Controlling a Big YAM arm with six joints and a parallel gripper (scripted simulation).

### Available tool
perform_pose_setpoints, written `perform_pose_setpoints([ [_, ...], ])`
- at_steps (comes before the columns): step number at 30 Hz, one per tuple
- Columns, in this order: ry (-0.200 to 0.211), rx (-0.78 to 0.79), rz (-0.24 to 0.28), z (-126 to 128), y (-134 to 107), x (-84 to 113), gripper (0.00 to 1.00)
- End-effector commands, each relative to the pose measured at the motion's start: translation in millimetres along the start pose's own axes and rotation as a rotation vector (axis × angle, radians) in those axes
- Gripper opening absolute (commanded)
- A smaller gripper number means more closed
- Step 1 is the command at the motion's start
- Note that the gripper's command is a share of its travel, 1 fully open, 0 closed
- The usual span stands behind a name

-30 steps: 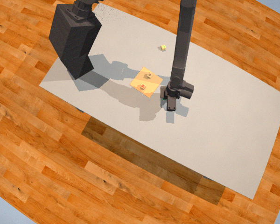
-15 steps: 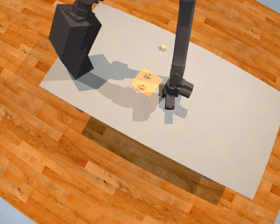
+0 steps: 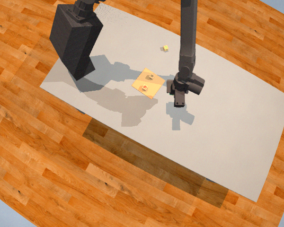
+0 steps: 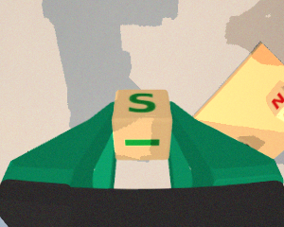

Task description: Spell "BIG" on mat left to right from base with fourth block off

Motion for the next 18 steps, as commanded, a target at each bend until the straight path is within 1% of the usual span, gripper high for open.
perform_pose_setpoints([
  [1,-0.022,-0.009,0.012,-14.0,2.0,-6.7,0.2],
  [3,-0.014,-0.014,0.004,-11.9,6.8,-4.5,0.2],
  [5,-0.014,-0.014,0.004,-12.0,6.8,-4.5,0.2],
  [7,0.004,0.004,-0.008,-1.1,6.8,5.2,0.2],
  [10,0.009,0.028,-0.011,-0.6,4.0,6.0,0.2],
  [13,0.017,0.093,-0.014,4.1,-1.0,6.9,0.2],
  [15,0.017,0.093,-0.014,4.1,-1.0,6.9,0.2],
  [18,0.014,0.196,-0.009,2.9,-10.4,2.9,0.2],
])
Point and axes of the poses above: the point where the finger pads meet when closed, its own x axis back along the fingers, its own z axis across the jaws, y = z × x, the point moved 1 cm from there along x, back along the fingers, and after that the axes turned 9 degrees about x, right-handed, at the moved point
